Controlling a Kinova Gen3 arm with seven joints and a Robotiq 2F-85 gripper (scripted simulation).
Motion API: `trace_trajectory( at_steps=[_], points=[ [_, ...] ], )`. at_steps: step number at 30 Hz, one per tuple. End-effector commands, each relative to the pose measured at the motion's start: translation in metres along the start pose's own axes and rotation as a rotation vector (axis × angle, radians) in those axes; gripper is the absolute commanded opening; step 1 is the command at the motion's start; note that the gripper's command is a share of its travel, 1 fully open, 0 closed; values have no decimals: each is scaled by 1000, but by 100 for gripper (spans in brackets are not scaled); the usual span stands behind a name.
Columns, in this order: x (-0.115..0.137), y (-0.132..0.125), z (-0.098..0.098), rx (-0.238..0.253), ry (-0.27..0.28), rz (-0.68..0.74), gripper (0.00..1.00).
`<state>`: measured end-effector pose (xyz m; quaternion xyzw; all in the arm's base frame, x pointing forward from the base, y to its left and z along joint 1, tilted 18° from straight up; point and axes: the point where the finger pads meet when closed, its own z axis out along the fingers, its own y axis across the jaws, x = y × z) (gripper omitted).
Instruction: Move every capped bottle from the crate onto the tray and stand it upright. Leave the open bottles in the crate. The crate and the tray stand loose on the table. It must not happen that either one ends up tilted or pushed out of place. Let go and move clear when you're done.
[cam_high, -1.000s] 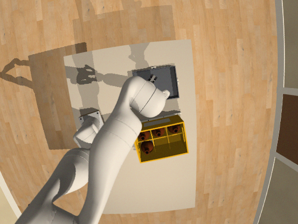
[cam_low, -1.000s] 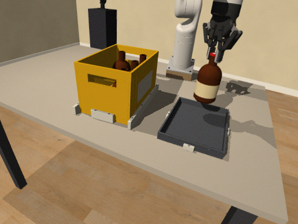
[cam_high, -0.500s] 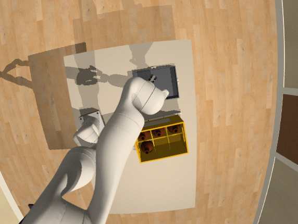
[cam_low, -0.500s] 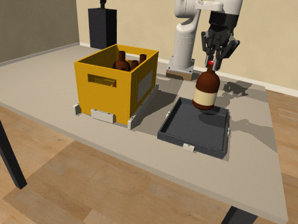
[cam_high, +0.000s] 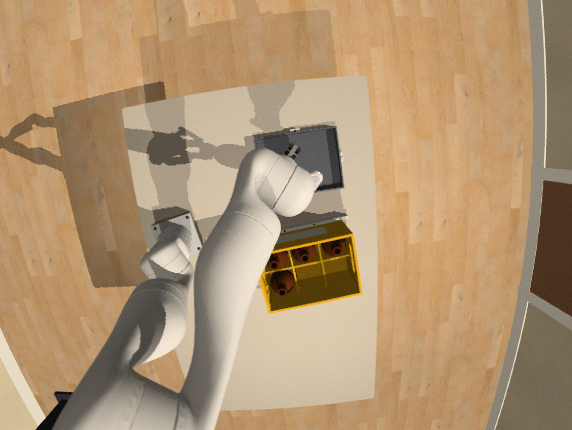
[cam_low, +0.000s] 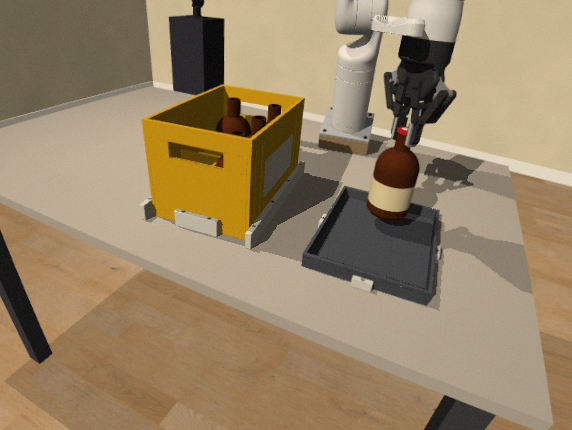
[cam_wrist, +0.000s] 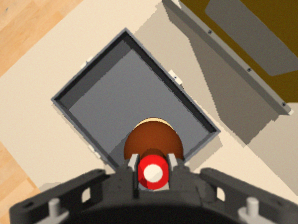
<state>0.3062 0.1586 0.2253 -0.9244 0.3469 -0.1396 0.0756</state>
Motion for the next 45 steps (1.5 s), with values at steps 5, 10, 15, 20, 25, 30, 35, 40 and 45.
trace_trajectory(
  at_steps=[5, 10, 15, 20, 25, 30, 35, 40, 45],
  points=[
    [0, 0, 4, -3, -2, 0, 0],
    [0, 0, 6, -5, -3, -1, 0],
    [0, 0, 8, -7, -4, -1, 0],
    [0, 0, 9, -9, -4, -1, 0],
    [0, 0, 10, -7, -4, -1, 0],
    [0, 0, 12, -8, -4, -1, 0],
    [0, 0, 14, -9, -4, -1, 0],
    [0, 0, 15, -7, -4, -1, 0],
    [0, 0, 17, -8, -4, -1, 0]
  ],
)
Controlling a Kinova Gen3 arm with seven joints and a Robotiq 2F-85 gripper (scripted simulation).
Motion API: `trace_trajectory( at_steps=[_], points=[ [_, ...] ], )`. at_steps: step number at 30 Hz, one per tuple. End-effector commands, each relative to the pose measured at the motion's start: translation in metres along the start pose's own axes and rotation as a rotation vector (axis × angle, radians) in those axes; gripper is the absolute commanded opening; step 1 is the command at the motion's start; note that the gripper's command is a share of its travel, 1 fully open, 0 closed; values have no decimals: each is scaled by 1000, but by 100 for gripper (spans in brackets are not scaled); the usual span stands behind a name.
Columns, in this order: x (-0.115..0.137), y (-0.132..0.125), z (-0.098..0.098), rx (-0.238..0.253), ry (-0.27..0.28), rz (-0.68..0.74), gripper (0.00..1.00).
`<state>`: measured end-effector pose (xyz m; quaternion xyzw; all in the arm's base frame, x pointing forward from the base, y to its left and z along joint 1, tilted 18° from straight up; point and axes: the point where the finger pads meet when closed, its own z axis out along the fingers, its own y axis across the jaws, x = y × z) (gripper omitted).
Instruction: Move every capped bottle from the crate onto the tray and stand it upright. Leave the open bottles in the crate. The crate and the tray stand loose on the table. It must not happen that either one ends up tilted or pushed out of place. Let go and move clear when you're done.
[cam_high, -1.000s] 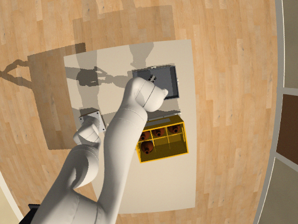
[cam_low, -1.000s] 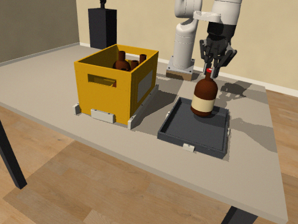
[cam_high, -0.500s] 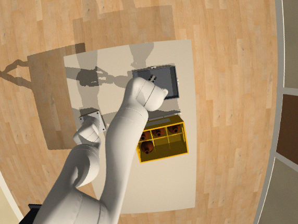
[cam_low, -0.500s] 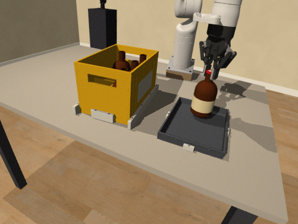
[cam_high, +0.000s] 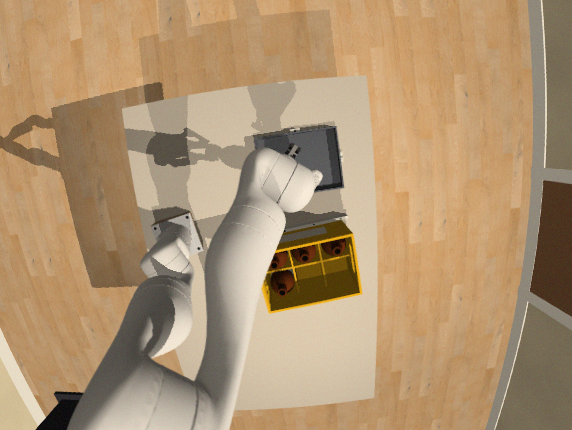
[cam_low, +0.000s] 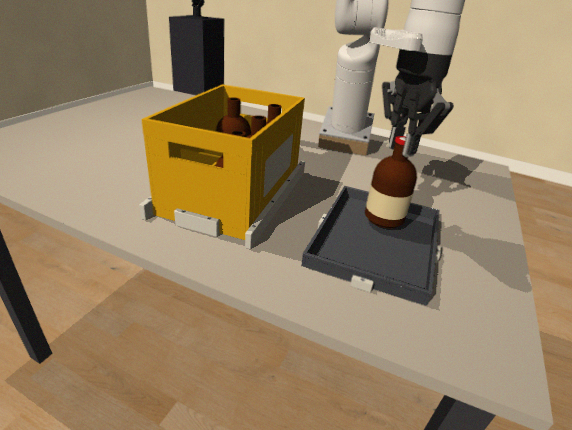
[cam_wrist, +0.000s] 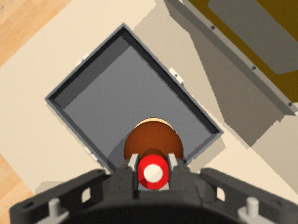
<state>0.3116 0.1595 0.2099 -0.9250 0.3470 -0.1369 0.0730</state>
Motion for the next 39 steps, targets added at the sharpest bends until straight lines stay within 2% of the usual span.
trace_trajectory(
  at_steps=[1, 26, 27, 39],
  points=[
    [0, 0, 1, -1, -1, 0, 0],
    [0, 0, 7, -2, -1, -1, 0],
    [0, 0, 7, 0, 0, 0, 100],
    [0, 0, 7, 0, 0, 0, 100]
  ],
)
